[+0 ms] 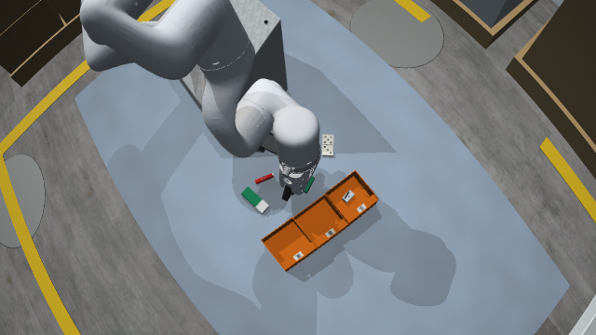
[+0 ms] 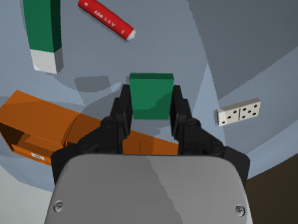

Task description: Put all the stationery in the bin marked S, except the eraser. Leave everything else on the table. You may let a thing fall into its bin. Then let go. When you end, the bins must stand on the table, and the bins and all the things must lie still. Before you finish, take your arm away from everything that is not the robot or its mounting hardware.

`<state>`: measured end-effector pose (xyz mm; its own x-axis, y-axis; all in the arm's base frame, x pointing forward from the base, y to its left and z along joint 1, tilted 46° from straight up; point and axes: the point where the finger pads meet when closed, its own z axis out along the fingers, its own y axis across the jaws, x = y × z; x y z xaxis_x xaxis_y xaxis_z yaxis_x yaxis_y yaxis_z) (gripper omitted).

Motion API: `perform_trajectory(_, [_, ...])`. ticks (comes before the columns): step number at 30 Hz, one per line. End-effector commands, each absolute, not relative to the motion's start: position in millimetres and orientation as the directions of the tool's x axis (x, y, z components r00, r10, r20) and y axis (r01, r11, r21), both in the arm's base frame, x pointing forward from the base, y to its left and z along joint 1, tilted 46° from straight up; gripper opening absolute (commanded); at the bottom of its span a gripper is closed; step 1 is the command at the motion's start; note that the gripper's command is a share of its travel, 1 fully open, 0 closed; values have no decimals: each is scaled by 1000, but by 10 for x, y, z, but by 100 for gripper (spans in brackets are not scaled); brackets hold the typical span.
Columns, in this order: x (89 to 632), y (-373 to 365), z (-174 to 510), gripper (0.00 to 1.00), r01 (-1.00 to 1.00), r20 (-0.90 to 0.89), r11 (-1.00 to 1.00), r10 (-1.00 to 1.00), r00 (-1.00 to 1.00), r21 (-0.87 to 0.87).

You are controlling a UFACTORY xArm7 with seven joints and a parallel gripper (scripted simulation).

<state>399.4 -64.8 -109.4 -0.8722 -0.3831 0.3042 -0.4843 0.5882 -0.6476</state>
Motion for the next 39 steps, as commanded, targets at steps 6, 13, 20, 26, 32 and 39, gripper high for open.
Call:
perform_trajectory(6, [4005, -634, -1092, 0, -484, 302, 588, -386, -872, -647])
perform_trajectory(13, [4005, -634, -1092, 0, -484, 302, 588, -386, -872, -647])
perform_trajectory(20, [4000, -586, -1046, 0, -484, 302, 588, -386, -872, -647])
perform_trajectory(26, [3986, -444, -906, 0, -484, 302, 588, -386, -872, -647])
perform_trajectory(32, [3977, -349, -813, 0, -485, 302, 588, -386, -872, -647])
perform_trajectory(39, [3963, -206, -673, 0, -485, 302, 588, -386, -872, -647])
